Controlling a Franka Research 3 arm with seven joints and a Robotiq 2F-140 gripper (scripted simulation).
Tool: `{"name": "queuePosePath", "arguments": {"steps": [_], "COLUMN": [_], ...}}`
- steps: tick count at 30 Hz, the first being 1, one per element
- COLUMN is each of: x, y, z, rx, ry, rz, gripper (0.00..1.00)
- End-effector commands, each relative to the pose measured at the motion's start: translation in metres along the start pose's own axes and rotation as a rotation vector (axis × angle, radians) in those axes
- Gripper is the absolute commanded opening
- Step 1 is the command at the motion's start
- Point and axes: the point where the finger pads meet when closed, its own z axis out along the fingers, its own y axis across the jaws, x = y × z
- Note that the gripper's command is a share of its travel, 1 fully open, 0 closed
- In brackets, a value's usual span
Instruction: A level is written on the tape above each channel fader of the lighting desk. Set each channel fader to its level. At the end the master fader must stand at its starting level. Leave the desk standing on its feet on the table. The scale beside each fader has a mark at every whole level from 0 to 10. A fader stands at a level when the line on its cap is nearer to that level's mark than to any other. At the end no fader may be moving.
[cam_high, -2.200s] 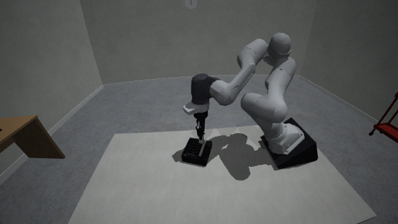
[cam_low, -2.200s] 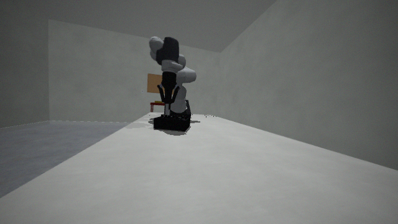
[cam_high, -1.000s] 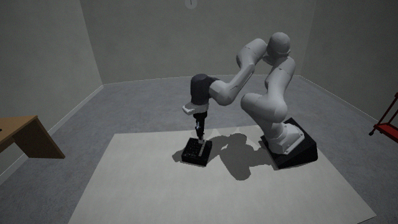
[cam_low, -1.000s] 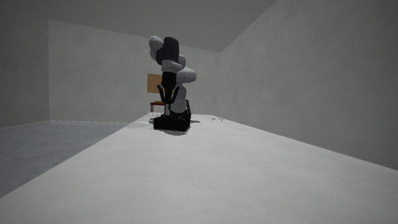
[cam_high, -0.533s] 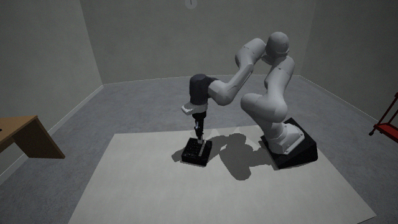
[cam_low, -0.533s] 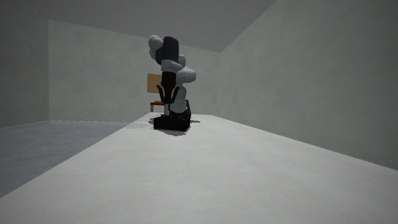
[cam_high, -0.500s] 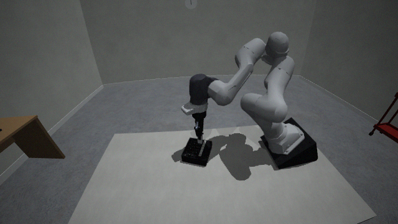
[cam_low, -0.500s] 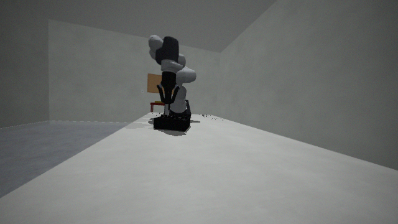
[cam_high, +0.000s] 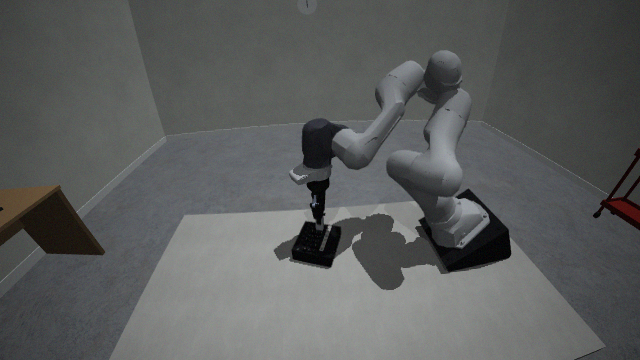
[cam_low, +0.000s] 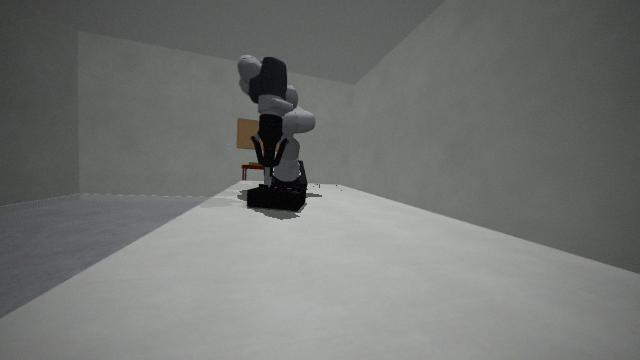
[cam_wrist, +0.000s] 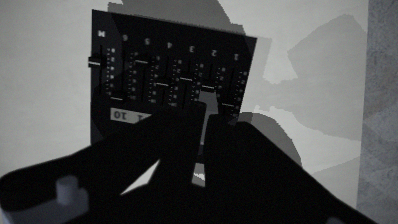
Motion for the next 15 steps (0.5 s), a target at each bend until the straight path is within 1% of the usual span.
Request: {"name": "queuePosePath", "arguments": {"steps": [1,15], "x": [0.0045,0.0111], "y": [-0.0005,-0.0005], "z": [-0.0005,-0.0006], "rx": [0.004,0.004], "ry": [0.004,0.004], "rz": [0.007,0.007], "gripper": [0.0,0.0]}}
